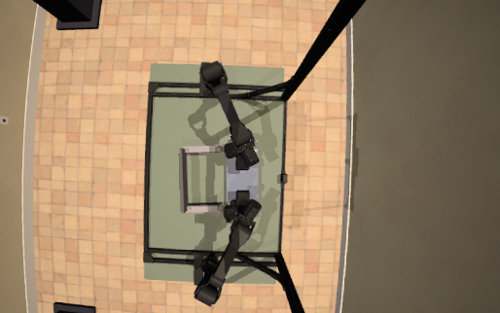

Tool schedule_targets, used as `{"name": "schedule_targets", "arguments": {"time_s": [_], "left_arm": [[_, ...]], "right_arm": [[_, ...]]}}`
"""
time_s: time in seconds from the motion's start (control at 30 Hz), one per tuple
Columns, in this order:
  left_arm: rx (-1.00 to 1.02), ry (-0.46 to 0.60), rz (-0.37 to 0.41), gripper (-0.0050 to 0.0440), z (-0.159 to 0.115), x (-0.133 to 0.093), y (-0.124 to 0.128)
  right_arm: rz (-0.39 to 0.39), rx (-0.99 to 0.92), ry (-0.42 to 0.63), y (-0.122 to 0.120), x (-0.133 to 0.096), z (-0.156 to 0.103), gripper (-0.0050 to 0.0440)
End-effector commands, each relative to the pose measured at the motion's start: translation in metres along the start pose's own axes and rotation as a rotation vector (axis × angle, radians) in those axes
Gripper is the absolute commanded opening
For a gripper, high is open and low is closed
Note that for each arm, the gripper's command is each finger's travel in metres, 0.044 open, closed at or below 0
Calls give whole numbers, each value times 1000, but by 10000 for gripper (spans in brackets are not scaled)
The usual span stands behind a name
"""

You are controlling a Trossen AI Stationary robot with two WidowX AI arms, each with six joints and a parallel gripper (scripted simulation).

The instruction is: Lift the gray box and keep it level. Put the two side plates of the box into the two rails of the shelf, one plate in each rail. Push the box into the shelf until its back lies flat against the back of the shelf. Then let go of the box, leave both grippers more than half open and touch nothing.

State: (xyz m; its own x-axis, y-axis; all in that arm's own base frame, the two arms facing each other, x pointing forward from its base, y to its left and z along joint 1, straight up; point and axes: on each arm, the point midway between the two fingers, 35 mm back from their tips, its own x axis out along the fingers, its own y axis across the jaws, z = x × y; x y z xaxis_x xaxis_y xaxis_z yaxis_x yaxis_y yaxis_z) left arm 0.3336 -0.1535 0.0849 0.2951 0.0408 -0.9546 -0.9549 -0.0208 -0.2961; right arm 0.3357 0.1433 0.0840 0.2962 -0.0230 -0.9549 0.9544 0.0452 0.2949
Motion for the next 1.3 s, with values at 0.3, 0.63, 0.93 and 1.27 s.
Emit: {"name": "schedule_targets", "arguments": {"time_s": [0.3, 0.63, 0.93, 1.27], "left_arm": [[-3, -3, 1, 0, 0, -9, -6], [-3, -3, 1, 0, -1, -20, -10], [-3, -3, 1, 0, -1, -27, -14], [-3, -3, 1, 0, -1, -38, -18]], "right_arm": [[0, 0, 0, 6, -10, -1, 0], [0, 0, 0, 11, -21, -1, 0], [0, 0, 0, 14, -28, -1, 0], [0, 0, 0, 18, -39, -1, 0]]}}
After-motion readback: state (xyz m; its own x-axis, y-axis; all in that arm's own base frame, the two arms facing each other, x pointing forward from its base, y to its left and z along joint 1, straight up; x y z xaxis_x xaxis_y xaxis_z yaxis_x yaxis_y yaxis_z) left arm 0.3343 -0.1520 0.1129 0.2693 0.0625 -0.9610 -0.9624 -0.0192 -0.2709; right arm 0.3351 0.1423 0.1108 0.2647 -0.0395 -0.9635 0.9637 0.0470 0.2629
